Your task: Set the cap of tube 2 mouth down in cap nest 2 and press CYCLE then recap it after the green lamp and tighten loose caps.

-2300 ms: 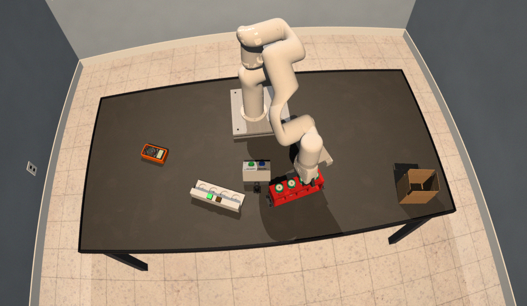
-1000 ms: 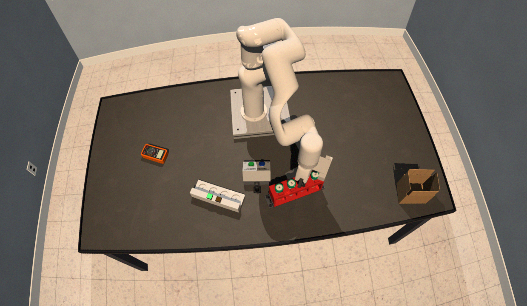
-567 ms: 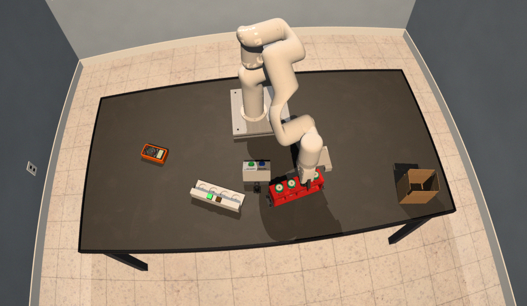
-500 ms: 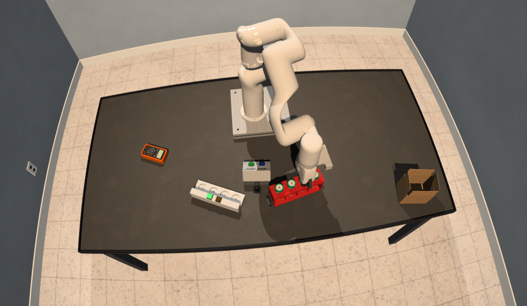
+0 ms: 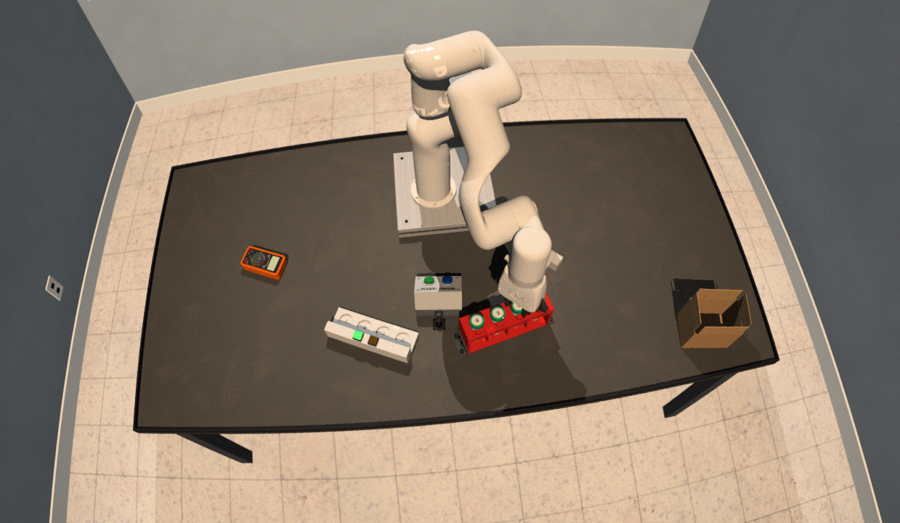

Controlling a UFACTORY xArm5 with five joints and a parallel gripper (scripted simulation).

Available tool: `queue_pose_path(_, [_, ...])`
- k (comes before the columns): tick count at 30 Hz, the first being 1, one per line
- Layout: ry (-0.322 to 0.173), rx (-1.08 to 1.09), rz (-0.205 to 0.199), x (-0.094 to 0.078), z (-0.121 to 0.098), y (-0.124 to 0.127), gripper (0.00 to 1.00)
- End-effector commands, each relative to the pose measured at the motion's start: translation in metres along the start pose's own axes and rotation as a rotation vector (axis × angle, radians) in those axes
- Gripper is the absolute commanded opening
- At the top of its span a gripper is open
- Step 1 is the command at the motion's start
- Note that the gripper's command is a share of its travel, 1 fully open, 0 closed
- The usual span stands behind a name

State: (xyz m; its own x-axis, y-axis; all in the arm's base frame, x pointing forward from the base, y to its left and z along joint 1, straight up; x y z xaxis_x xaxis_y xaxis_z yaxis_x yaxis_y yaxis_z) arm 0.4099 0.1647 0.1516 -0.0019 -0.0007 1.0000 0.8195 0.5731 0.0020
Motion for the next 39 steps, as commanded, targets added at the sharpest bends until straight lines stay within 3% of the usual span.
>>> queue_pose_path(1, [-0.001,0.198,-0.004,0.0015,-0.0003,0.0011,0.46])
queue_pose_path(6, [-0.001,0.198,-0.004,0.0015,-0.0003,0.0011,0.46])
queue_pose_path(7, [-0.001,0.198,-0.004,0.0015,-0.0003,0.0011,0.00])
queue_pose_path(21, [-0.001,0.197,-0.004,0.0016,-0.0003,0.0011,0.00])
queue_pose_path(39, [0.000,-0.602,-0.004,0.0008,-0.0003,0.0011,0.00])
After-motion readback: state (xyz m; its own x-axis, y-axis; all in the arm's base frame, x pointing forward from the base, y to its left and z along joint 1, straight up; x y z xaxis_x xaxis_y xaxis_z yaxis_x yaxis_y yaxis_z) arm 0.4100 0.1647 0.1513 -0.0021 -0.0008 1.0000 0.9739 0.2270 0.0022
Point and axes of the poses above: the point where the finger pads meet when closed, its own x axis back along the fingers, its own y axis across the jaws, z = x × y, the point moved 6 cm from there along x, back along the fingers, and after that the axes turned 13 degrees about -x, right-handed, at the moved point
